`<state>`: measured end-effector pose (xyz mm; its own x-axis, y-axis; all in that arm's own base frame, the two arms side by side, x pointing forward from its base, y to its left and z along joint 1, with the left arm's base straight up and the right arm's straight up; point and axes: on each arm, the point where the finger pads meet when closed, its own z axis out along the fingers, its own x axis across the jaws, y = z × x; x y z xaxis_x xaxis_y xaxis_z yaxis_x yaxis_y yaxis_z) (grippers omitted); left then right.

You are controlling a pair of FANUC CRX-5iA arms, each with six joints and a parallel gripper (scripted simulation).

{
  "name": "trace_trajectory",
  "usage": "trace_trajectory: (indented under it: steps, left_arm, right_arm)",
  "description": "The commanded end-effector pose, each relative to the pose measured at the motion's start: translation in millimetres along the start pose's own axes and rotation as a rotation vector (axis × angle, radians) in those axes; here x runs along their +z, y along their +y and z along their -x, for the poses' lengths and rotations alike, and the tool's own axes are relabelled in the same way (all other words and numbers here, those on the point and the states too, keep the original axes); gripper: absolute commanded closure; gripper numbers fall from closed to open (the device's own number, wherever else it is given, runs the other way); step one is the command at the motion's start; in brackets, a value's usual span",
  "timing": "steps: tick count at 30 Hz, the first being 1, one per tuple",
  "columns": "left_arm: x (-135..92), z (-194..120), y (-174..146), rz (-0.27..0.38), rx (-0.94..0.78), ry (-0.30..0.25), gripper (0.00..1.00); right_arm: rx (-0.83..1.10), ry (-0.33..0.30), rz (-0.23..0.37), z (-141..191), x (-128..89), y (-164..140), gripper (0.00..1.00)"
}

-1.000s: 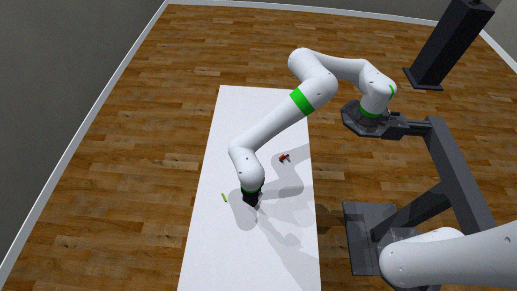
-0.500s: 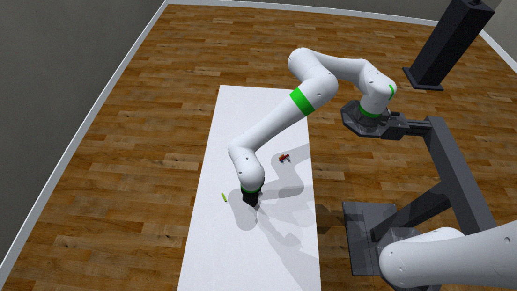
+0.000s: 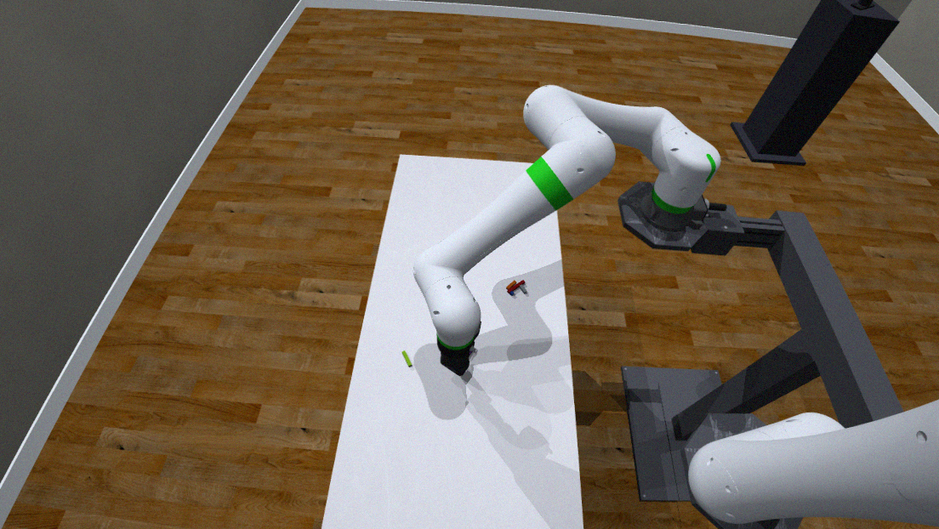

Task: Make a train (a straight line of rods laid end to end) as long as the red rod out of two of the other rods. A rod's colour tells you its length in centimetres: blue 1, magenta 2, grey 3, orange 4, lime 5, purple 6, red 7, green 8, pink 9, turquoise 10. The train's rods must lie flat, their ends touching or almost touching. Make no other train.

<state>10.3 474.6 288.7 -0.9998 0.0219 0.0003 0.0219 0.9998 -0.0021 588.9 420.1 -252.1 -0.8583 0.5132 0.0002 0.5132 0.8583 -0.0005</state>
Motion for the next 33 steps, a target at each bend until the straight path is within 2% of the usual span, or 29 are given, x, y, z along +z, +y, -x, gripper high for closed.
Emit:
trace_trajectory:
  steps: [1,3,5,16,25,26,33]
  left_arm:
    - [-1.0,0.2,0.3,0.002,0.0,0.0,0.0]
    - [-1.0,0.2,0.3,0.002,0.0,0.0,0.0]
    - [-1.0,0.2,0.3,0.002,0.0,0.0,0.0]
    - [-1.0,0.2,0.3,0.002,0.0,0.0,0.0]
    - [-1.0,0.2,0.3,0.002,0.0,0.0,0.0]
    - [-1.0,0.2,0.3,0.002,0.0,0.0,0.0]
    - [-1.0,0.2,0.3,0.002,0.0,0.0,0.0]
  right_arm:
    - [0.0,-0.001,0.002,0.5,-13.6,1.0,0.46]
    - [0.0,-0.001,0.002,0.5,-22.9,1.0,0.46]
    - [0.0,-0.001,0.002,0.5,-22.9,1.0,0.46]
    - [0.0,-0.001,0.002,0.4,-77.5,0.9,0.46]
    - [0.0,-0.001,0.002,0.4,-86.1,0.9,0.46]
    - [0.0,-0.001,0.002,0.4,-86.1,0.9,0.0]
    - [0.0,-0.001,0.002,0.4,-86.1,0.9,0.0]
